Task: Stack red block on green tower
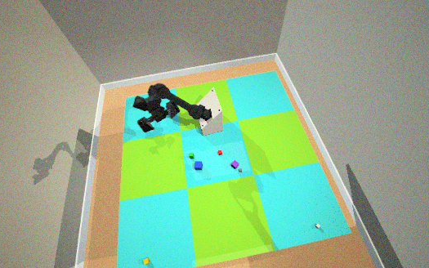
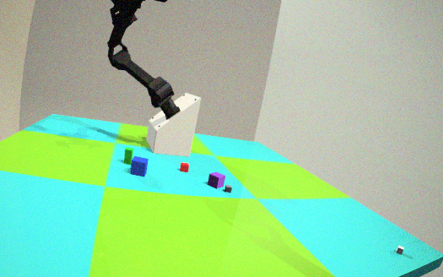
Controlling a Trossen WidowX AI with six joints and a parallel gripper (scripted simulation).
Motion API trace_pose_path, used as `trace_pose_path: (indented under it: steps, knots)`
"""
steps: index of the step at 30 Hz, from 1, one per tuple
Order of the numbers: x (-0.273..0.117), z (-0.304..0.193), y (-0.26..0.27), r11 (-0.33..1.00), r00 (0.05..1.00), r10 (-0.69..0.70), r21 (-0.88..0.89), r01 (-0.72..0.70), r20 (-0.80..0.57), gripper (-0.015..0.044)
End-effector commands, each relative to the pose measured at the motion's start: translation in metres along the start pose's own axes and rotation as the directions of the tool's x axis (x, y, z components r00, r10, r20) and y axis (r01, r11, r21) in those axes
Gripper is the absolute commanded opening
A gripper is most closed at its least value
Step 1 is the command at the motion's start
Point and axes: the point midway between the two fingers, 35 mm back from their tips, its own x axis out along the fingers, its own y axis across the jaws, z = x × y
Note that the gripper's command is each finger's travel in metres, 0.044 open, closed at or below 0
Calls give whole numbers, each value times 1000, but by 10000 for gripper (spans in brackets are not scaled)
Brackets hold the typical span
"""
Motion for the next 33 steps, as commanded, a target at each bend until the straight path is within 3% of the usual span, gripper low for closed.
trace_pose_path:
  steps: [1, 7, 14, 24, 33]
  knots:
    - [1, -2, 1, 1000, 1000, 2, 6, -2, -8, 426]
    - [31, -83, 34, 984, 962, 65, 175, -18, -266, 440]
    - [39, -187, 81, 942, 805, 144, 328, 65, -575, 440]
    - [-4, -314, 144, 903, 420, 196, 331, 275, -886, 440]
    - [-81, -394, 182, 908, 7, 138, 129, 398, -990, 440]
